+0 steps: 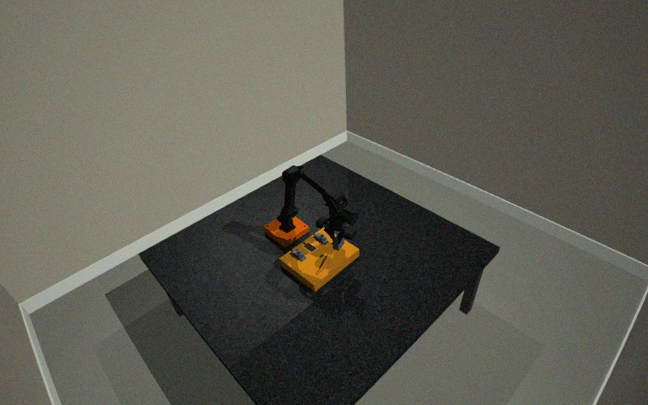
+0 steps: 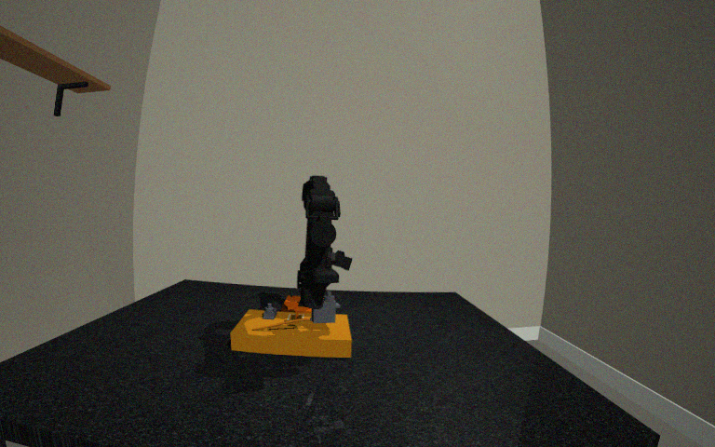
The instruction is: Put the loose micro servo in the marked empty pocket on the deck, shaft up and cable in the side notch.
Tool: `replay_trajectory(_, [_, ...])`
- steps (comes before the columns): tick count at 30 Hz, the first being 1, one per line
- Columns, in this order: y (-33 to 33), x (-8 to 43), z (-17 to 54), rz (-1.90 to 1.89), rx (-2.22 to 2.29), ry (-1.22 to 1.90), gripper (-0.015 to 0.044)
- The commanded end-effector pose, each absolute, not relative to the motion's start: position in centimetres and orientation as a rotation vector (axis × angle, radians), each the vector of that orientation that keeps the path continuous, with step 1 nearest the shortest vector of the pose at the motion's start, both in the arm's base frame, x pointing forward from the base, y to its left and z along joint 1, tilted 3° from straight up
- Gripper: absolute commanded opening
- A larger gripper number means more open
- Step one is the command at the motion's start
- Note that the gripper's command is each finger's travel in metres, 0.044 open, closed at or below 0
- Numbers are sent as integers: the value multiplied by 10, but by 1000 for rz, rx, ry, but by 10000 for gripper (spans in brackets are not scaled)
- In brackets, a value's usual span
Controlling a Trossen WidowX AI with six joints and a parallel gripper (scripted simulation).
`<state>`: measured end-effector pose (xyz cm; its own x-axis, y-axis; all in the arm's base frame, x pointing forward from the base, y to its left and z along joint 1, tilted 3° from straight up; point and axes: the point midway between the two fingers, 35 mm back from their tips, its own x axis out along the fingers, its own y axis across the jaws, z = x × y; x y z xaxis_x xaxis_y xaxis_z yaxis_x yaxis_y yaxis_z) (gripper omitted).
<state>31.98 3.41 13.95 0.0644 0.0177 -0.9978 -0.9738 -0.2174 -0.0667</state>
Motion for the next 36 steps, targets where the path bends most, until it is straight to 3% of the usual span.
replay_trajectory(1, [36,317,142,1326,-1393,1029,0])
replay_trajectory(13, [44,292,140,1328,-1391,1029,0])
replay_trajectory(36, [-31,292,138,1287,-1353,1064,0])
